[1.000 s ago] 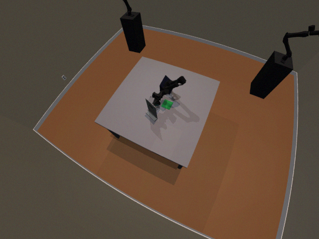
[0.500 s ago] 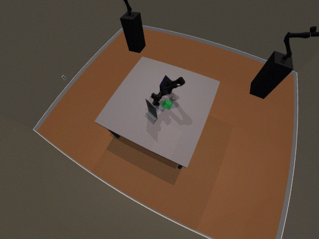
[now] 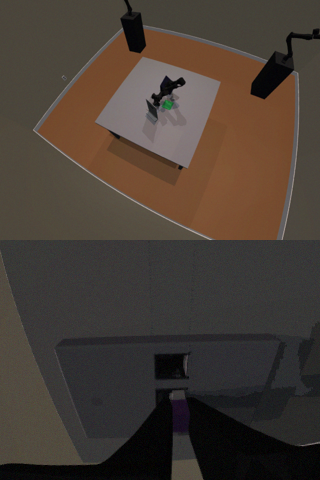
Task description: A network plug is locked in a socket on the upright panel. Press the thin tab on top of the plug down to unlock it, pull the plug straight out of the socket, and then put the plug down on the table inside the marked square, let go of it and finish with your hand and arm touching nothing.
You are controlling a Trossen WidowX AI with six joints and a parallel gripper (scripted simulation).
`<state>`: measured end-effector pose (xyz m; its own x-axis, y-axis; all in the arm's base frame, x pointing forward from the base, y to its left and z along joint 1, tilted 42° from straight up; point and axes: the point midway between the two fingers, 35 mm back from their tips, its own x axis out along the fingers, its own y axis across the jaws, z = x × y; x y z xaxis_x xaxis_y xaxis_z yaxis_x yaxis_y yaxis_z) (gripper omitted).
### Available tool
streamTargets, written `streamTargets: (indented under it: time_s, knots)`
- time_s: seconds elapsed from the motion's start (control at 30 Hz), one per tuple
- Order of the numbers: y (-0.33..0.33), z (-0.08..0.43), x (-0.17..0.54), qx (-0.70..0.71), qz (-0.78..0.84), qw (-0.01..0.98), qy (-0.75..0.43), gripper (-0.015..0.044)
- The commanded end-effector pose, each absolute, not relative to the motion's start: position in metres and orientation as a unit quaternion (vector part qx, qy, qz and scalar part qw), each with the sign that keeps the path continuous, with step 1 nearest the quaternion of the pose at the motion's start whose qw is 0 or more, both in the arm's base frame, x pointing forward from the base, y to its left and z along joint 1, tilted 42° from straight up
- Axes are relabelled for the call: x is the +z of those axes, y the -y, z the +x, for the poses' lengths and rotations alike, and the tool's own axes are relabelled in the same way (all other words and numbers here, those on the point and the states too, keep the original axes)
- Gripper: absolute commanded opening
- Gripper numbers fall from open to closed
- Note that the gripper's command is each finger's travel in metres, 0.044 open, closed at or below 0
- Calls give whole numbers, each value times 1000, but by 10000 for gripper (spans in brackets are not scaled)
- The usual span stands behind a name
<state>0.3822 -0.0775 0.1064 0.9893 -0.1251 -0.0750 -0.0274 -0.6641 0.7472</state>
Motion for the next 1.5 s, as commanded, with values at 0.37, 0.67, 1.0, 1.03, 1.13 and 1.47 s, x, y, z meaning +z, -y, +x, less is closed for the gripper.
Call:
streamTargets:
  time_s: [0.37,0.67,1.0,1.03,1.13,1.47]
  knots:
    - [75,376,108,-61,910,407,41,0]
    - [74,371,109,-61,910,407,41,0]
    - [72,366,110,-61,910,407,41,0]
    - [72,366,110,-61,910,407,41,0]
    - [72,364,111,-61,910,407,40,0]
    - [70,359,112,-61,910,407,40,0]
